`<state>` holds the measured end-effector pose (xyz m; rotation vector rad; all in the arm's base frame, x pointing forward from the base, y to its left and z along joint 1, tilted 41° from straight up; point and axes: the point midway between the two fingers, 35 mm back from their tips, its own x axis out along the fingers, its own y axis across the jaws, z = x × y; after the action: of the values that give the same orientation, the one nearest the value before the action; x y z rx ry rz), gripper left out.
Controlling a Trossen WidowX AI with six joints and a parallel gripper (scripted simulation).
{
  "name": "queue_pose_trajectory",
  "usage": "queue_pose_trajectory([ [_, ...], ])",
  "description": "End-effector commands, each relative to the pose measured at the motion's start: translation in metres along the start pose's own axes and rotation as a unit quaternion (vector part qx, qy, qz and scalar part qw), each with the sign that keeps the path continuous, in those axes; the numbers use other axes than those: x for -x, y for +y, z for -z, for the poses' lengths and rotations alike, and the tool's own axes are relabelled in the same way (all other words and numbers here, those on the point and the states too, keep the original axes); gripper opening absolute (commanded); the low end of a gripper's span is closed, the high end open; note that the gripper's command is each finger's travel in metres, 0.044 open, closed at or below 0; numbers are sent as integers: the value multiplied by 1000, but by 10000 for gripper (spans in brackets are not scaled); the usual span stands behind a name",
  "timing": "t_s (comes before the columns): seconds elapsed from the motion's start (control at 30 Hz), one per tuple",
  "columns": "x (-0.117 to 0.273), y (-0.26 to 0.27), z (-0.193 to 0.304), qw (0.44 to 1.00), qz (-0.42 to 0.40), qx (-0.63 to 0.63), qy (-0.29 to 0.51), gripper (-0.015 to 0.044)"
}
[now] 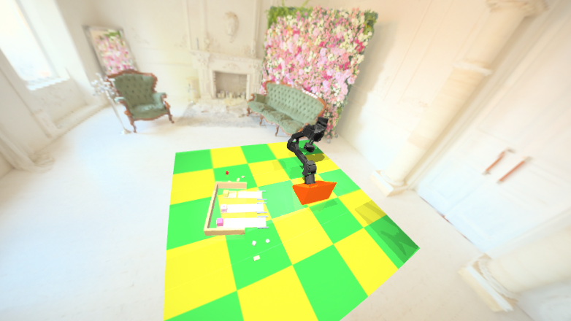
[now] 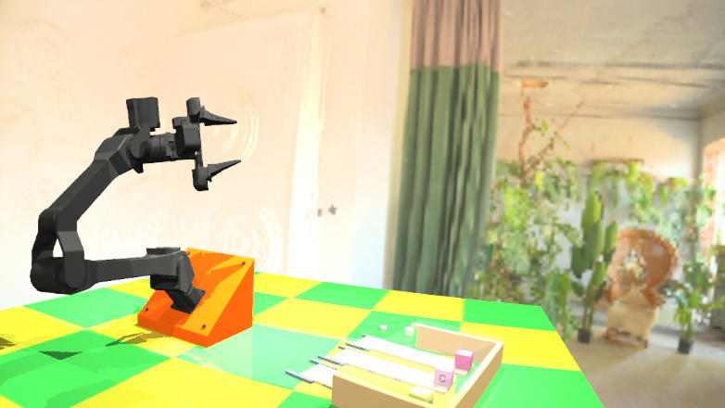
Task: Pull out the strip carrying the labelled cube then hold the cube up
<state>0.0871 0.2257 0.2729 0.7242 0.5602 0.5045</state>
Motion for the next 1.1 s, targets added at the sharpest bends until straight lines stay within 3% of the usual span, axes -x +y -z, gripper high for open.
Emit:
queue_pose_trajectory([
  [0.0, -50, -29, -4, 983, 96, 151, -46, 400],
  [0.27, -115, -103, -29, 897, 265, 351, -51, 400],
  [0.67, -149, -240, -73, 717, 457, 522, 73, 400],
  [0.97, -149, -242, -73, 714, 459, 523, 76, 400],
  [1.07, -158, -248, -75, 716, 472, 505, 96, 321],
])
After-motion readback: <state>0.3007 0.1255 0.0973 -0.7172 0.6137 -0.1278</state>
